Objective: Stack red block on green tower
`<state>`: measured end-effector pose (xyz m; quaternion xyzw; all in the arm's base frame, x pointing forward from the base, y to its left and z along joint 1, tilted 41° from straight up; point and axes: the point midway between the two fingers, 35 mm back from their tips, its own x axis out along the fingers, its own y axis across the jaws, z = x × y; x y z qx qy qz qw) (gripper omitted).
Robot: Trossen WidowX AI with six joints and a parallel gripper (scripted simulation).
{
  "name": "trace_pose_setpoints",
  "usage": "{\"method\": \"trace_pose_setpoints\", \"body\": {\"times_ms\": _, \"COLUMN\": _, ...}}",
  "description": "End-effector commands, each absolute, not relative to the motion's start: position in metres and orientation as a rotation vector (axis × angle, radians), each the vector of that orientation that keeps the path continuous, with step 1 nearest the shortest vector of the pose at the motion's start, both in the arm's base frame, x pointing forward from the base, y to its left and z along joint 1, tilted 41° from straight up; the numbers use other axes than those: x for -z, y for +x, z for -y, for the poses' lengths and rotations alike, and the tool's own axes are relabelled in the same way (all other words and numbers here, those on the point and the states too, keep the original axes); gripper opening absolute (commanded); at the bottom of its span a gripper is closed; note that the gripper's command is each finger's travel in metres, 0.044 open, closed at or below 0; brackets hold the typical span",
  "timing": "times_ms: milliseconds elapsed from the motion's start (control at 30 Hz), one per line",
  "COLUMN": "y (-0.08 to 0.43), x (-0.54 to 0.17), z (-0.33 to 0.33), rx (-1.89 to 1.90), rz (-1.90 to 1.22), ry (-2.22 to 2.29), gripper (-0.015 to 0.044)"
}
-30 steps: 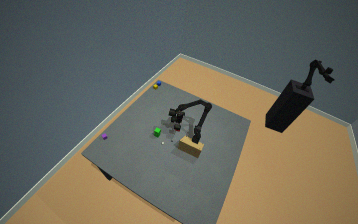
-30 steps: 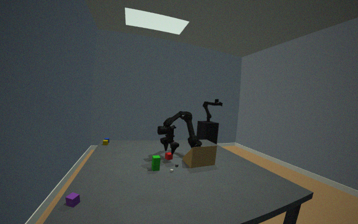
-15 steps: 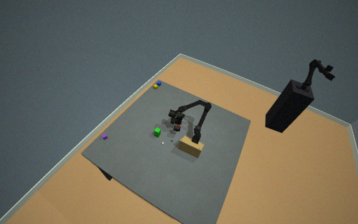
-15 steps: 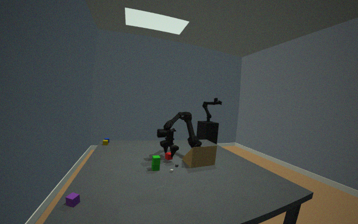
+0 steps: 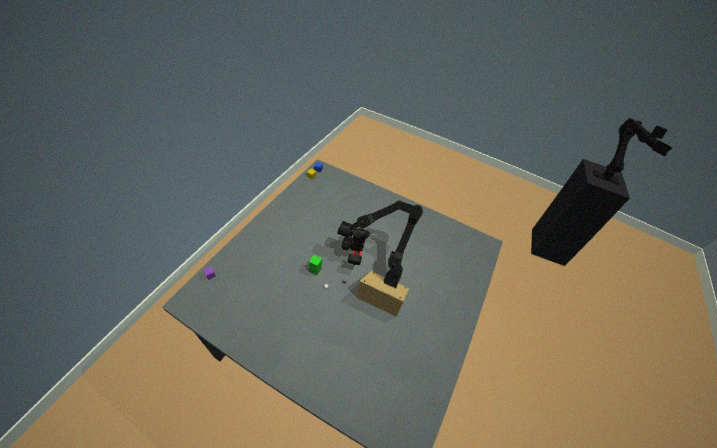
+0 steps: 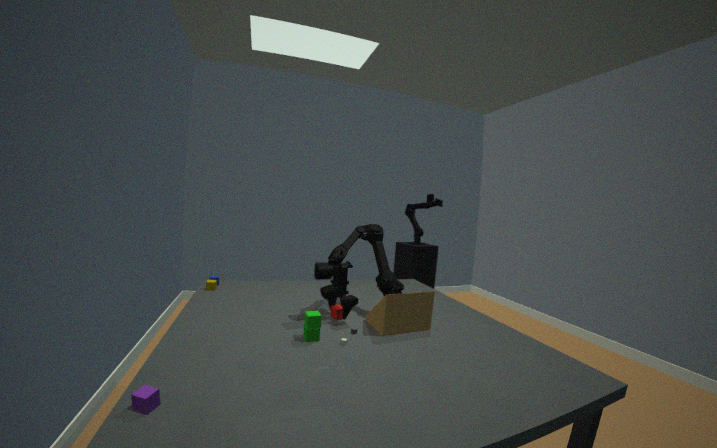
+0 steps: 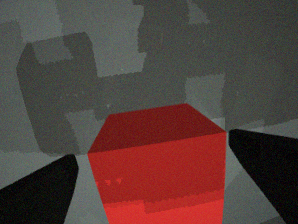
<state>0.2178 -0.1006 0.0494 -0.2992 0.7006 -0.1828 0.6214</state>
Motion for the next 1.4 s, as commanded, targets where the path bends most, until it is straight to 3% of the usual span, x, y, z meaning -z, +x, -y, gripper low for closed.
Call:
{"method": "trace_pose_setpoints", "body": {"times_ms": 0, "y": 0.217, "x": -0.049, "z": 0.102, "rx": 0.420, "rz": -1.614, "ry": -0.697, "gripper": 0.0440}}
{"method": "trace_pose_setpoints", "body": {"times_ms": 267, "y": 0.217, "x": -0.049, "z": 0.101, "rx": 0.420, "rz": -1.614, "ry": -0.697, "gripper": 0.0440}}
{"method": "trace_pose_setpoints", "body": {"times_ms": 567, "y": 0.217, "x": -0.049, "z": 0.101, "rx": 0.420, "rz": -1.614, "ry": -0.697, "gripper": 0.0204}}
{"method": "trace_pose_setpoints", "body": {"times_ms": 767, "y": 0.217, "x": -0.049, "z": 0.101, "rx": 0.420, "rz": -1.614, "ry": -0.697, "gripper": 0.0164}}
{"method": "trace_pose_setpoints", "body": {"times_ms": 967, "y": 0.218, "x": -0.061, "z": 0.091, "rx": 0.419, "rz": -1.614, "ry": -0.696, "gripper": 0.0006}}
{"method": "trace_pose_setpoints", "body": {"times_ms": 1367, "y": 0.221, "x": -0.103, "z": 0.054, "rx": 0.417, "rz": -1.615, "ry": -0.694, "gripper": 0.0000}}
